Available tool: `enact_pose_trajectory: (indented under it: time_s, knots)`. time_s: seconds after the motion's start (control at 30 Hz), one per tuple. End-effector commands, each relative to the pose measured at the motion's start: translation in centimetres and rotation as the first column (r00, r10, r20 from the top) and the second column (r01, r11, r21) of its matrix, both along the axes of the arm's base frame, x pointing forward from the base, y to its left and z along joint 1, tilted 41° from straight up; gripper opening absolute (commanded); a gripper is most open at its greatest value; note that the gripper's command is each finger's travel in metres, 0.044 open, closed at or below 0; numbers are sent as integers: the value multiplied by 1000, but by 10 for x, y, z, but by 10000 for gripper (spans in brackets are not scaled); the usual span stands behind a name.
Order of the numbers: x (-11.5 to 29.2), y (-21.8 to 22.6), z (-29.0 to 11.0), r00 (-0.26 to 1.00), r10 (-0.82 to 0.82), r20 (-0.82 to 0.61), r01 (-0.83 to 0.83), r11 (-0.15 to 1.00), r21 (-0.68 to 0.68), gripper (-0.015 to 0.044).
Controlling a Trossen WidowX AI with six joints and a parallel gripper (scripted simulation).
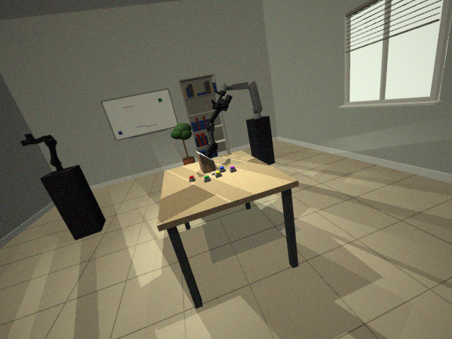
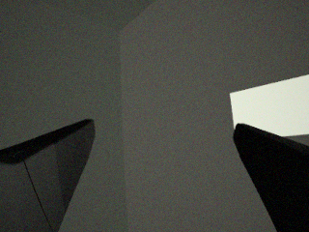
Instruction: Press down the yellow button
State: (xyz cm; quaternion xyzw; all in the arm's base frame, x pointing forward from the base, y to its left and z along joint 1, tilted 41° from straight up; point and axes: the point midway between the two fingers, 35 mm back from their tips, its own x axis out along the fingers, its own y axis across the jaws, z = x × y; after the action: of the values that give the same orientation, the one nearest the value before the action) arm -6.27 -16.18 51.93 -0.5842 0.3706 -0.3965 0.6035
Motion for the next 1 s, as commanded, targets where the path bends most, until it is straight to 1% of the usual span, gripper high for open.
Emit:
enact_pose_trajectory:
  time_s: [0.0, 0.07, 0.17, 0.3, 0.43, 0.53, 0.6, 0.7, 0.8, 0.9, 0.97]
  knots:
    - [3, 1, 0, 1000, 5, -2, -5, 1000, 0, 400]
    - [27, 8, 0, 999, 48, -20, -48, 999, 4, 400]
    - [94, 28, -7, 984, 164, -76, -161, 986, 41, 400]
    - [162, 47, -27, 954, 263, -147, -246, 961, 123, 400]
    - [242, 63, -74, 901, 374, -220, -304, 906, 294, 400]
    - [292, 70, -123, 860, 445, -250, -298, 835, 462, 400]
    - [319, 73, -161, 837, 483, -256, -265, 769, 581, 400]
    - [350, 76, -224, 818, 519, -246, -173, 631, 756, 400]
    - [366, 79, -291, 824, 522, -220, -33, 432, 901, 400]
    - [369, 86, -359, 857, 477, -196, 138, 153, 978, 400]
    - [364, 92, -401, 888, 416, -194, 244, -68, 967, 400]
